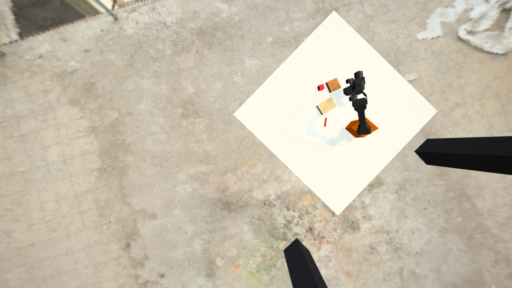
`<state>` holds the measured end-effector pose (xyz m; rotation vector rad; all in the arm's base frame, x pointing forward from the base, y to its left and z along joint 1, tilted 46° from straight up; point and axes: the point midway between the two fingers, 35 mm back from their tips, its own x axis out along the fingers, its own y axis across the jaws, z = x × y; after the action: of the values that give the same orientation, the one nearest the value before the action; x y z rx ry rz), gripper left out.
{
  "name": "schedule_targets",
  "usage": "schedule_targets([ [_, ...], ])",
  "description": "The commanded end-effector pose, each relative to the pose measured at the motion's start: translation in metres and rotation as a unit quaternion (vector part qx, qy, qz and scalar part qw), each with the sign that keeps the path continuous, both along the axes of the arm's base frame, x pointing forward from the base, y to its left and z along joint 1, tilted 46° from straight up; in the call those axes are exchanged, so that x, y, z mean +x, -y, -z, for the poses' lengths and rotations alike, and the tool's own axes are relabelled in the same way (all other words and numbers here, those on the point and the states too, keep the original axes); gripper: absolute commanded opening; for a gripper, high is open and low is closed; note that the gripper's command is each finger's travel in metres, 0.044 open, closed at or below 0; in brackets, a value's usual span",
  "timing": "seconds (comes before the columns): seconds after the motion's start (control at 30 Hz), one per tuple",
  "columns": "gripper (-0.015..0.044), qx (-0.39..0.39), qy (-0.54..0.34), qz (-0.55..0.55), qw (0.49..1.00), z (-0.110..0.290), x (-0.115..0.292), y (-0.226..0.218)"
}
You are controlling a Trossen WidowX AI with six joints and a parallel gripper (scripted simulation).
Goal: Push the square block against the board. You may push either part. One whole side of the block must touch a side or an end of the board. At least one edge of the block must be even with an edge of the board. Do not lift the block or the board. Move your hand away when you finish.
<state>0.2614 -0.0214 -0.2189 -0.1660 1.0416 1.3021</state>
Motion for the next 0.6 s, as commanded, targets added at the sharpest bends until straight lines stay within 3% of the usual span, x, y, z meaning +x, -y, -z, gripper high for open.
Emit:
schedule_targets([
  [0.0, 0.0000, 0.001, 0.000, 0.001, 1.000, -0.003, 0.003, -0.004],
  [0.57, 0.0000, 0.003, 0.000, 0.001, 1.000, -0.019, 0.018, -0.022],
])
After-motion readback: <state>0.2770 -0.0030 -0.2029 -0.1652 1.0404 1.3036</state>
